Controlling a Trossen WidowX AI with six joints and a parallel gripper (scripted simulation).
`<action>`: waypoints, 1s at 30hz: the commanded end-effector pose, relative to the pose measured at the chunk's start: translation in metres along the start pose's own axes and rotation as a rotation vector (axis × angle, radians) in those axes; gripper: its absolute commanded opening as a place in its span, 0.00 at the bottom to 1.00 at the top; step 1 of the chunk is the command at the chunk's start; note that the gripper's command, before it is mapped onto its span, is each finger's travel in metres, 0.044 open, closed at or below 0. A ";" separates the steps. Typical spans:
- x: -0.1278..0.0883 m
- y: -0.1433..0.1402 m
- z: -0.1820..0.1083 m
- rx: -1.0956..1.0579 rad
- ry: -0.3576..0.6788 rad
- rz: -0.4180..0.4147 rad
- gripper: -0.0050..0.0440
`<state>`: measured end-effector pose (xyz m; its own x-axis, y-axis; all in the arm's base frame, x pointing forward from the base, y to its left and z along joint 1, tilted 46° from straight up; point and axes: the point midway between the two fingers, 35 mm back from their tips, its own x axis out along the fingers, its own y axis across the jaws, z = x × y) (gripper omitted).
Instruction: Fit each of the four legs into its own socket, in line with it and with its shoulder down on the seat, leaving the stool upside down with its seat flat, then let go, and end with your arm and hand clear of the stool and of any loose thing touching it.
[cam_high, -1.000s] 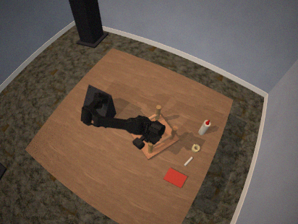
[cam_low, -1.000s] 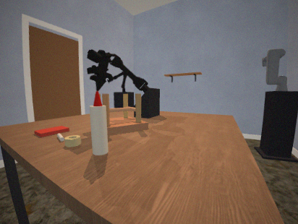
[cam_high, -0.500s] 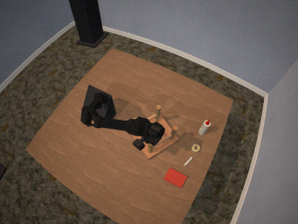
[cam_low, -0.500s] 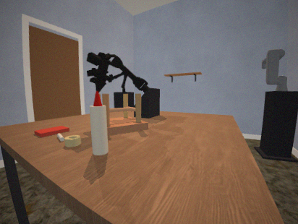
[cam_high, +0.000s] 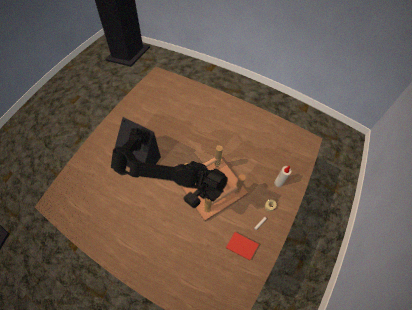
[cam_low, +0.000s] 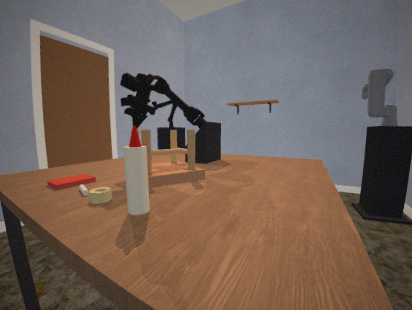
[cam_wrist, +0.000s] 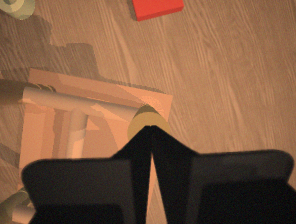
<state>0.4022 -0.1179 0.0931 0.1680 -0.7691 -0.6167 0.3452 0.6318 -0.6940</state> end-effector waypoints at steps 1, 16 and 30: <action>0.013 0.001 -0.005 0.000 0.016 0.008 0.10; 0.019 0.001 -0.007 0.000 0.016 0.008 0.10; 0.020 0.001 -0.007 0.000 0.016 0.008 0.10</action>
<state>0.4037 -0.1186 0.0927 0.1917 -0.7698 -0.6088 0.3452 0.6335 -0.6925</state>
